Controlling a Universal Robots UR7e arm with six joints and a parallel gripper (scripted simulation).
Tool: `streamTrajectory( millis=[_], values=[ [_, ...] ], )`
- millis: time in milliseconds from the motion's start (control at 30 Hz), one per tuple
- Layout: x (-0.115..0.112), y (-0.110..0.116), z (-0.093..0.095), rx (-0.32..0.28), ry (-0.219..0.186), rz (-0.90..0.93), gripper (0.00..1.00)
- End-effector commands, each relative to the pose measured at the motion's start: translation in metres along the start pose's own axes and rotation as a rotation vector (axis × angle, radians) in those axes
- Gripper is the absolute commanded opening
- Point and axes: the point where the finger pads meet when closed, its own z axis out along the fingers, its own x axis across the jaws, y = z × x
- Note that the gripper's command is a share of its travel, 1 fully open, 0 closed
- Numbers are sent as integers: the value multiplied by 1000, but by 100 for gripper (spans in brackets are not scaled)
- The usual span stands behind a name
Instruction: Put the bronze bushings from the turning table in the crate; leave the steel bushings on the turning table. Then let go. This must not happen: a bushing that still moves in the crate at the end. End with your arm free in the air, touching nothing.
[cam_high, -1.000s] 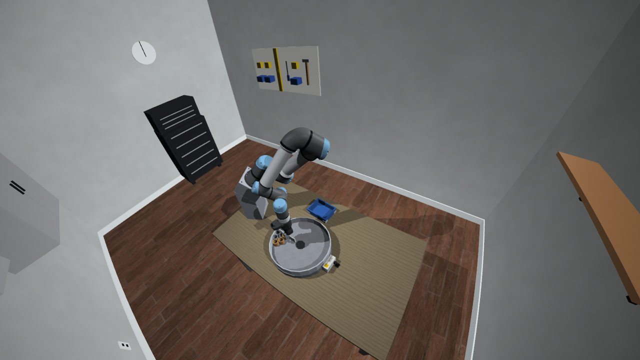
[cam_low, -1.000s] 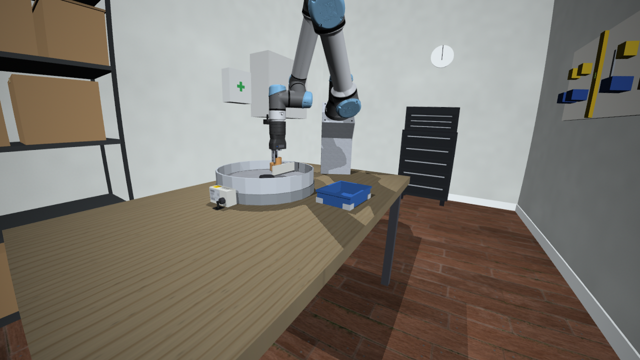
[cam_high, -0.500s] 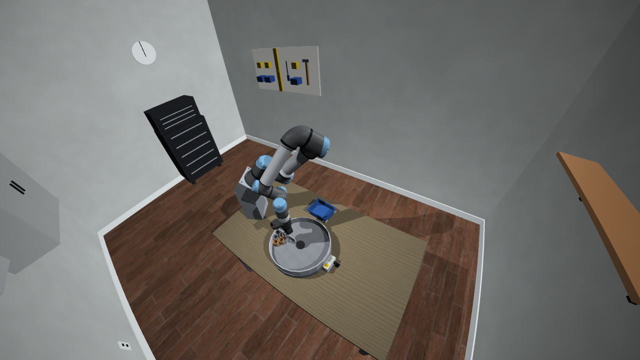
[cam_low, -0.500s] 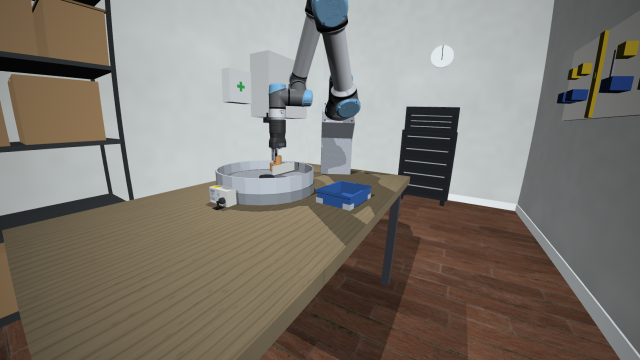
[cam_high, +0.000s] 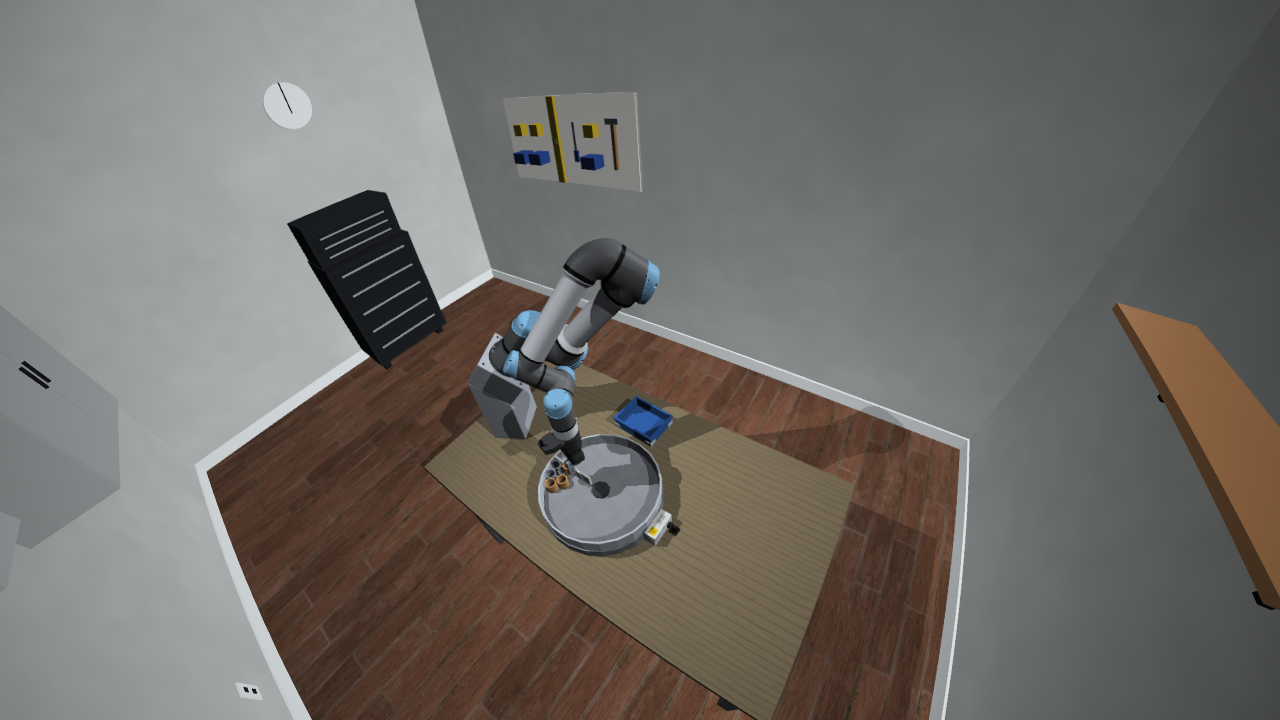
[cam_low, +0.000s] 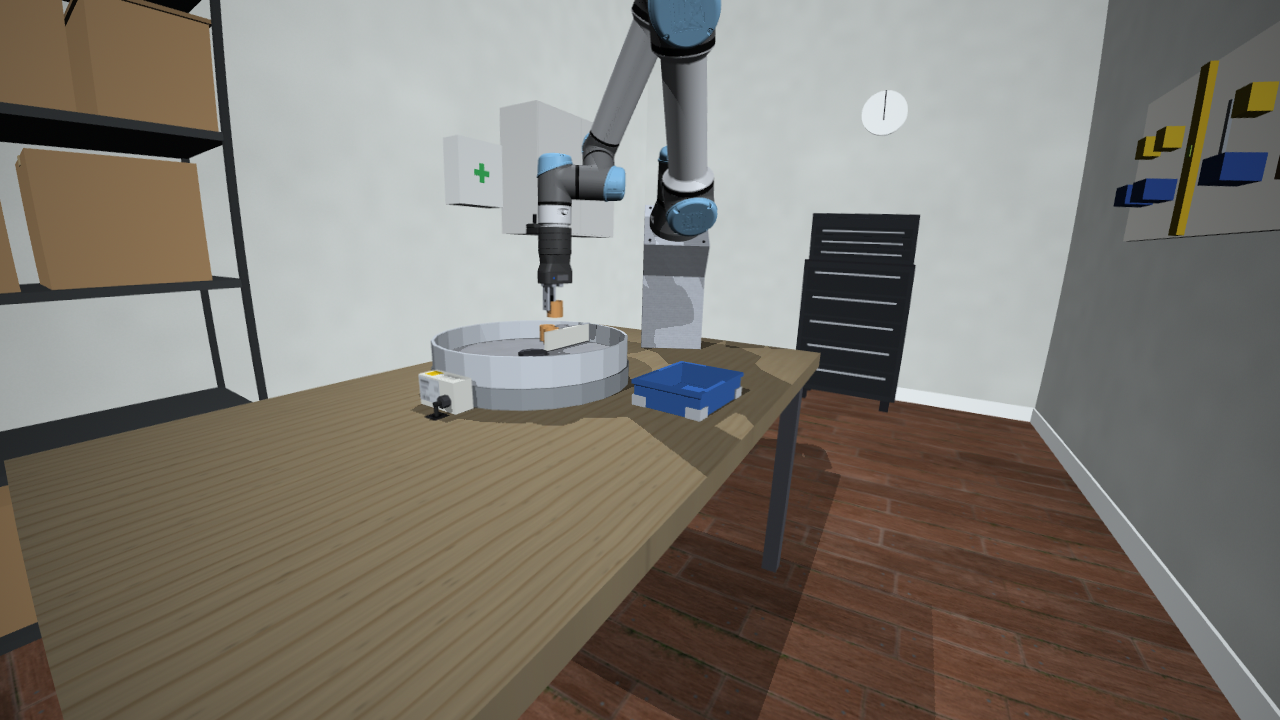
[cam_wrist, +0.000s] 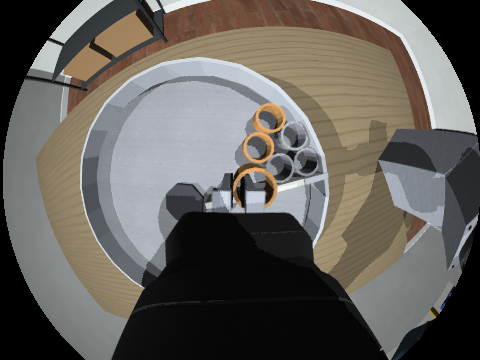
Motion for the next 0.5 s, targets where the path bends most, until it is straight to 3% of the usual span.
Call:
streamTrajectory(
  millis=[0, 200, 467],
  values=[
    [0, 0, 0, 0, 0, 0, 0],
    [0, 0, -27, 0, 0, 0, 0],
    [0, 0, -27, 0, 0, 0, 0]
  ],
)
